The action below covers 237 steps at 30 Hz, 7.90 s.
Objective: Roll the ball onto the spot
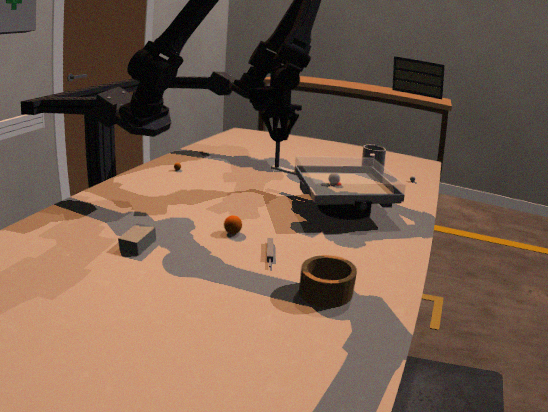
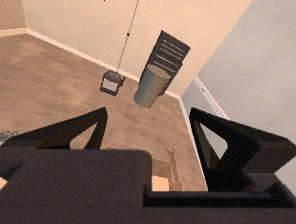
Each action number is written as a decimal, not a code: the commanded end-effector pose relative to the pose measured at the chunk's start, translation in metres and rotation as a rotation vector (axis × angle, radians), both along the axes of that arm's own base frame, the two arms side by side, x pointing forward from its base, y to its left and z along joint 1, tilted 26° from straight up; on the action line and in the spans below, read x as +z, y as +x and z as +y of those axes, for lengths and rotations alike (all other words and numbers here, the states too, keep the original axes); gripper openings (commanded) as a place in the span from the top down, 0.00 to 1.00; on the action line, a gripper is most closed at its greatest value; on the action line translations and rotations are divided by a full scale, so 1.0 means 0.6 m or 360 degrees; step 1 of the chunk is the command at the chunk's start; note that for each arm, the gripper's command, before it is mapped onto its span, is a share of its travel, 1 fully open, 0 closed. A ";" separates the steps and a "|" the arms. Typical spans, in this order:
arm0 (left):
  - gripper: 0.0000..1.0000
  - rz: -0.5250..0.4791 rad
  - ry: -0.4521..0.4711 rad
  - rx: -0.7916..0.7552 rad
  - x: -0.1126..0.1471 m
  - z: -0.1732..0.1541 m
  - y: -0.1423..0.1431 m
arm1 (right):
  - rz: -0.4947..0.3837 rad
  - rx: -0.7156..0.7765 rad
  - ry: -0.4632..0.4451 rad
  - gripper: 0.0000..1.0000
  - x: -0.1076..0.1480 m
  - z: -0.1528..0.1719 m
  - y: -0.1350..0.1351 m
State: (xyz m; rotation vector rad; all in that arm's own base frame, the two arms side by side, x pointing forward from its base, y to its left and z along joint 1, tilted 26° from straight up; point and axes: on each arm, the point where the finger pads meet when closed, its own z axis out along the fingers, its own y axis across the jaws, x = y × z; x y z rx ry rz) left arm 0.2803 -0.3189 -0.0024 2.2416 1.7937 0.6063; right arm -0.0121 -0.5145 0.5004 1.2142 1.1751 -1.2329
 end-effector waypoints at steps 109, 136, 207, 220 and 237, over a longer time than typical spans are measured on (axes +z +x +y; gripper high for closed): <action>0.43 -0.0015 -0.0060 0.0017 0.109 -0.033 -0.026 | 0.0016 -0.0030 -0.0104 0.00 0.075 0.008 -0.018; 0.00 -0.0002 -0.0035 -0.0006 0.101 -0.035 -0.037 | 0.0016 -0.0030 -0.0104 0.00 0.075 0.008 -0.018; 0.00 -0.0002 -0.0035 -0.0006 0.101 -0.035 -0.037 | 0.0016 -0.0030 -0.0104 0.00 0.075 0.008 -0.018; 0.00 -0.0002 -0.0035 -0.0006 0.101 -0.035 -0.037 | 0.0016 -0.0030 -0.0104 0.00 0.075 0.008 -0.018; 0.00 -0.0002 -0.0035 -0.0006 0.101 -0.035 -0.037 | 0.0016 -0.0030 -0.0104 0.00 0.075 0.008 -0.018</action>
